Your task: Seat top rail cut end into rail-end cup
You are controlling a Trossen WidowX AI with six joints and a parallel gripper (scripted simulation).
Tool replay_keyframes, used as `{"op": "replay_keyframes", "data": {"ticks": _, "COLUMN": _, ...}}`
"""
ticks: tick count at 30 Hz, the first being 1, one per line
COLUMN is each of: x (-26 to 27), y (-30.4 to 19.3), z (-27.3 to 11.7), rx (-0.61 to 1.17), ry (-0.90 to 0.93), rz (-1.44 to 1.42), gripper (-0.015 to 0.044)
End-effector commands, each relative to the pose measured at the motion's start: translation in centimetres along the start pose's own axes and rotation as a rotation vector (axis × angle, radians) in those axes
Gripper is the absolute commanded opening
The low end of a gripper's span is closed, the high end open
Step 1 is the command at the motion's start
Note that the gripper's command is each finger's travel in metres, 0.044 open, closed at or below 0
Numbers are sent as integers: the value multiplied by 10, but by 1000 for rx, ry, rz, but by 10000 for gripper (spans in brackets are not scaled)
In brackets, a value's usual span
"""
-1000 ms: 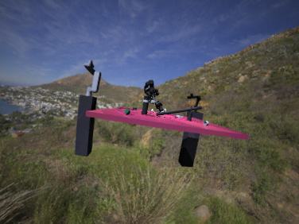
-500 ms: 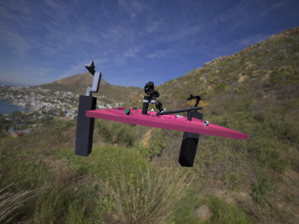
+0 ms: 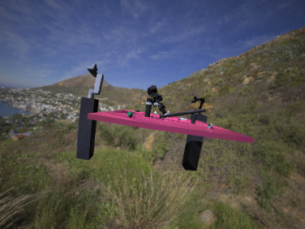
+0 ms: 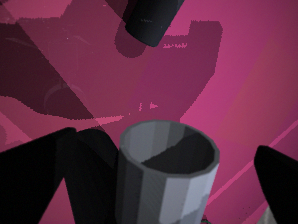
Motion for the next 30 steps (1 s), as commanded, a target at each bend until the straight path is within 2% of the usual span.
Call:
{"op": "replay_keyframes", "data": {"ticks": 1, "x": 2, "y": 2, "z": 8, "rx": -5, "ry": 6, "rz": -9, "gripper": 440}}
{"op": "replay_keyframes", "data": {"ticks": 11, "x": 4, "y": 1, "z": 21, "rx": -3, "ry": 5, "rz": -9, "gripper": 440}}
{"op": "replay_keyframes", "data": {"ticks": 23, "x": 4, "y": 1, "z": 21, "rx": -3, "ry": 5, "rz": -9, "gripper": 125}}
{"op": "replay_keyframes", "data": {"ticks": 26, "x": 4, "y": 1, "z": 21, "rx": -3, "ry": 5, "rz": -9, "gripper": 105}}
{"op": "replay_keyframes", "data": {"ticks": 30, "x": 1, "y": 3, "z": 23, "rx": 15, "ry": 3, "rz": 23, "gripper": 0}}
Point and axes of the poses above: the point midway between the two fingers, 35 mm back from their tips, its own z axis out along the fingers, its own x axis across the jaws, y = z × x, the point moved 7 cm from there along -z, back along the fingers, and after that the axes turned 8 degrees about z, right-handed, at the moved point
